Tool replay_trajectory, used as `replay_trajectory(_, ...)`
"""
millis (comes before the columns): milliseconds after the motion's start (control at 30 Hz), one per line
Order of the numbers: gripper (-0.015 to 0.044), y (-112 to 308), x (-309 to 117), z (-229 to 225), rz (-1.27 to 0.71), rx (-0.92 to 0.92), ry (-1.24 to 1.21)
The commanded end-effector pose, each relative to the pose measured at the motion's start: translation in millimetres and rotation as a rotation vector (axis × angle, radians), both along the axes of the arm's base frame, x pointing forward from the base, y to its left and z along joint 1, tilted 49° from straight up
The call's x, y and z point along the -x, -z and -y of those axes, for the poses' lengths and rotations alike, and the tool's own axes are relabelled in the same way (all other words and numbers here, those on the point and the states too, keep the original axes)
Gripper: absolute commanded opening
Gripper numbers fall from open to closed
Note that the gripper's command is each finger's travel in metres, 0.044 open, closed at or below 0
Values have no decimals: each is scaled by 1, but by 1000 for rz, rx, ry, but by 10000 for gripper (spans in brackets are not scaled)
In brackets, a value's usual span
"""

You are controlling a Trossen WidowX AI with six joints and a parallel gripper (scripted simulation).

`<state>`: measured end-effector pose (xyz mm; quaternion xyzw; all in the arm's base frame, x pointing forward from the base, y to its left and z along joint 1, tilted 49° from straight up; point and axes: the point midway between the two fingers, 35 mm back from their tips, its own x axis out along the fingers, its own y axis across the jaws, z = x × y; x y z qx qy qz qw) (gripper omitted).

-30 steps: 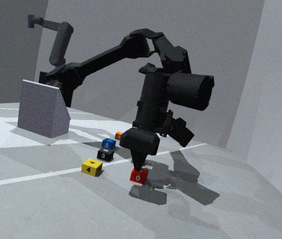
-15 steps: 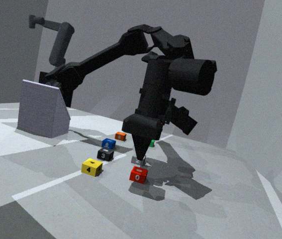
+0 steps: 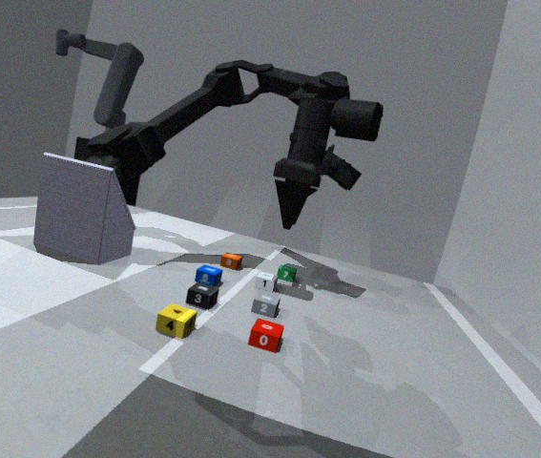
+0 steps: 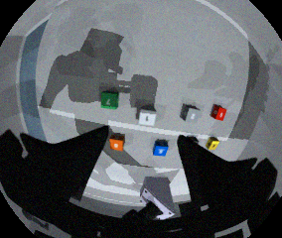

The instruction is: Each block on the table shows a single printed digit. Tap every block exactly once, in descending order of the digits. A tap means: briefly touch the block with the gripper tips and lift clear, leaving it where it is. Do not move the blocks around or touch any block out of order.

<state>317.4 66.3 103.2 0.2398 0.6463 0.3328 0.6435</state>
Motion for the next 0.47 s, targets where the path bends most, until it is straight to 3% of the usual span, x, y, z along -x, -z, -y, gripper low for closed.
replay_trajectory(0,400,-41,33,-22,-18,-8,4)
replay_trajectory(200,400,-91,90,-48,-23,-22,0)
replay_trajectory(433,400,-93,92,-48,-23,-22,0)
